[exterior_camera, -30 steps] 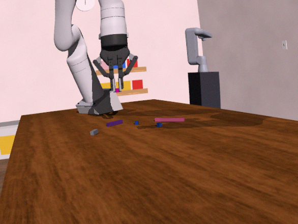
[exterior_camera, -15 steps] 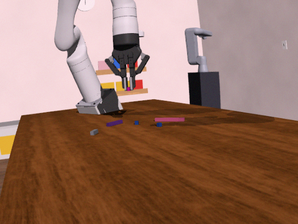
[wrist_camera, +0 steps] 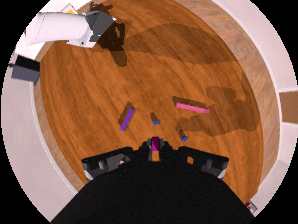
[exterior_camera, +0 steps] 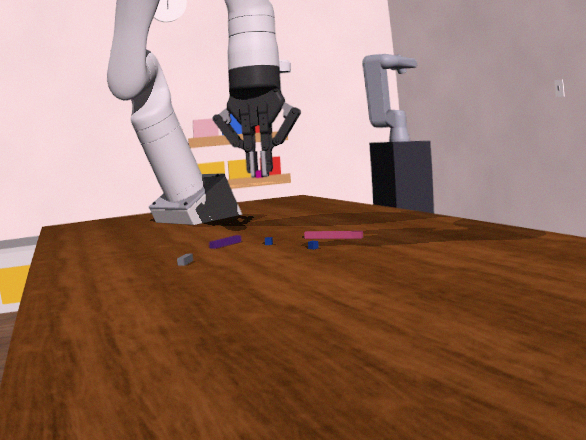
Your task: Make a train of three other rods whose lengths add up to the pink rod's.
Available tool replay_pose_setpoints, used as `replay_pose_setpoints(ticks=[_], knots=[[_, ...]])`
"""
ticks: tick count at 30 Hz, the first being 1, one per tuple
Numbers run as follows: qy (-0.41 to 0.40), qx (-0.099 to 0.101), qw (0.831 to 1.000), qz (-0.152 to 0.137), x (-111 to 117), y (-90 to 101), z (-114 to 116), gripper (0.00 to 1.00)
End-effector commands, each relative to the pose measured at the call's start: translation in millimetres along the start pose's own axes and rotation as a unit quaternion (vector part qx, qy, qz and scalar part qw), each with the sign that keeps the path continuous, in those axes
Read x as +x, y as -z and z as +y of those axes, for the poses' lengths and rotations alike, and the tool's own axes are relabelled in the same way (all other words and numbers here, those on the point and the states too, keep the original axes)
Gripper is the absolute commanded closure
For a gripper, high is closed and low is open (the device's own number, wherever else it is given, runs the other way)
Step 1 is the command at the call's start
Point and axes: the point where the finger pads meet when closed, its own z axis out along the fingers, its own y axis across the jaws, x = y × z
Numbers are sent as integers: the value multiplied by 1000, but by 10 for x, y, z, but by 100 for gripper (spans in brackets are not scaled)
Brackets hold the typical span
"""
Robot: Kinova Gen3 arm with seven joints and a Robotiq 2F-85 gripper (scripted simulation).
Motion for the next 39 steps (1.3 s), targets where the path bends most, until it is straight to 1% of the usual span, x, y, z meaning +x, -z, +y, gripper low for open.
replay_pose_setpoints(ticks=[1, 15, 18, 23, 30, 32, 39], knots=[[0, -1, 1000, 0, 0, 4, 5, 95], [0, -1, 1000, 0, 1, -16, 5, 95], [0, -1, 1000, 0, 1, -65, 6, 95], [0, -1, 1000, 0, 3, -222, 7, 95], [0, -1, 1000, 0, 7, -533, 10, 95], [0, -1, 1000, 0, 7, -533, 10, 95], [0, -1, 1000, 0, 11, -792, 12, 95]])
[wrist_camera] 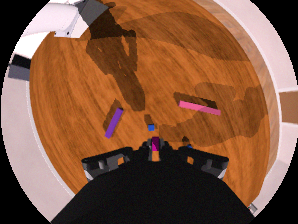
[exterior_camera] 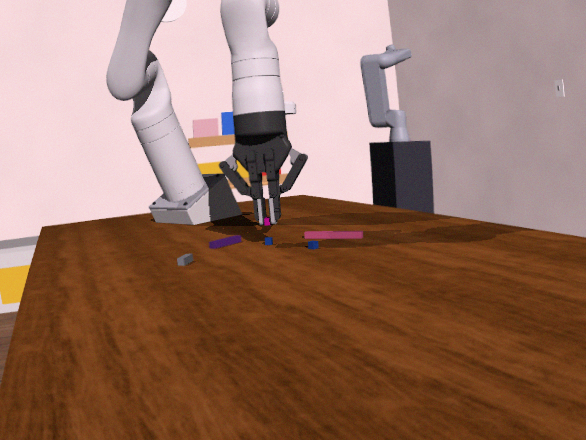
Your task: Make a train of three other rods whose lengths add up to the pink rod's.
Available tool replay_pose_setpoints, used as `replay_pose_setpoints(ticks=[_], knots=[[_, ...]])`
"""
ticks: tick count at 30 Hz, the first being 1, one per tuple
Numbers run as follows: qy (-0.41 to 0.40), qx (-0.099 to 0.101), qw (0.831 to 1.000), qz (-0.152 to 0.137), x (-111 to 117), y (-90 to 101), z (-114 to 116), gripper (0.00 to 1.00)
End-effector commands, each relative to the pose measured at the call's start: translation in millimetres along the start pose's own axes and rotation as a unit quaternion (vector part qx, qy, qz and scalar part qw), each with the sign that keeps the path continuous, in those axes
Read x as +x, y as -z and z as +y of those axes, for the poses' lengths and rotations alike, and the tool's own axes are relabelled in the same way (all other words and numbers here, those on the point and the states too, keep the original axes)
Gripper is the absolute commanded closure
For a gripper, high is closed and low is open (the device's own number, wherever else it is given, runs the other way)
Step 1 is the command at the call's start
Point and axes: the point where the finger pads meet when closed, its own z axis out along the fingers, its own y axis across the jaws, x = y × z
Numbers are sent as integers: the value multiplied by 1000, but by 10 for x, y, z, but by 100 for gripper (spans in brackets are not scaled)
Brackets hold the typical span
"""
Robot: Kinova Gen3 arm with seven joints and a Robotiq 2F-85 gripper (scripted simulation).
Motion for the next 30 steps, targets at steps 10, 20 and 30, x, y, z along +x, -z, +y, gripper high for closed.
replay_pose_setpoints(ticks=[10, 20, 30], knots=[[0, 11, 1000, 2, 12, -201, -62, 95], [0, 11, 1000, 2, 12, -201, -62, 95], [0, 11, 1000, 2, 12, -201, -62, 95]])
